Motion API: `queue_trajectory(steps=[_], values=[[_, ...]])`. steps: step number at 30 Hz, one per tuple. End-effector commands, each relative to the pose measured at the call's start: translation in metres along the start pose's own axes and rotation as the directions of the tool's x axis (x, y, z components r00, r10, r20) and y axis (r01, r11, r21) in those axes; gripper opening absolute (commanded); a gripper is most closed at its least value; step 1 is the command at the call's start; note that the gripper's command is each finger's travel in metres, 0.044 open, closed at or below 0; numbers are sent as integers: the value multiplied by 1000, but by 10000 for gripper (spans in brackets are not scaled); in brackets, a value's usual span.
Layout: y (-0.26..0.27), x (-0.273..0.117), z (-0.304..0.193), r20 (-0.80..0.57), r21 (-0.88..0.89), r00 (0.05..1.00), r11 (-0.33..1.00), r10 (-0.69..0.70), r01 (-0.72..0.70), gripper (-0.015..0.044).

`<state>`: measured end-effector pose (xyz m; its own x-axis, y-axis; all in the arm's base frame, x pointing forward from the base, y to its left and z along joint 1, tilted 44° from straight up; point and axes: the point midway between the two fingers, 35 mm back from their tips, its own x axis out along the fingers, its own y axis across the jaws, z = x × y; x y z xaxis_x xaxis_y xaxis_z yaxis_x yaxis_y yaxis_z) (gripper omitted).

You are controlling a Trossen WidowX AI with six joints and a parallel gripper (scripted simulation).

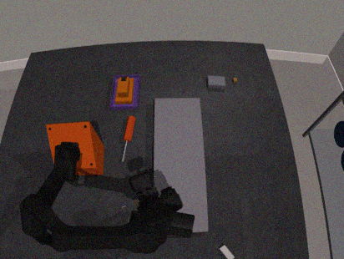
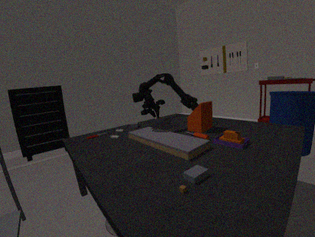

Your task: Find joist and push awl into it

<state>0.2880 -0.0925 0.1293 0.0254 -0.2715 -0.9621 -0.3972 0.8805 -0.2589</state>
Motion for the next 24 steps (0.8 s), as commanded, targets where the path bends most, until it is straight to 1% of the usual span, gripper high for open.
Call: queue_trajectory(steps=[1, 7, 13, 18, 24], values=[[13, 2, 20, 59, -150, 993, 985, 98, -88, 0], [33, 9, 43, 120, -371, 960, 908, 252, -192, 0], [54, 12, 65, 176, -572, 900, 785, 400, -237, 0], [70, 12, 83, 217, -714, 829, 663, 515, -225, 0], [89, 10, 103, 262, -843, 724, 517, 639, -151, 0]])
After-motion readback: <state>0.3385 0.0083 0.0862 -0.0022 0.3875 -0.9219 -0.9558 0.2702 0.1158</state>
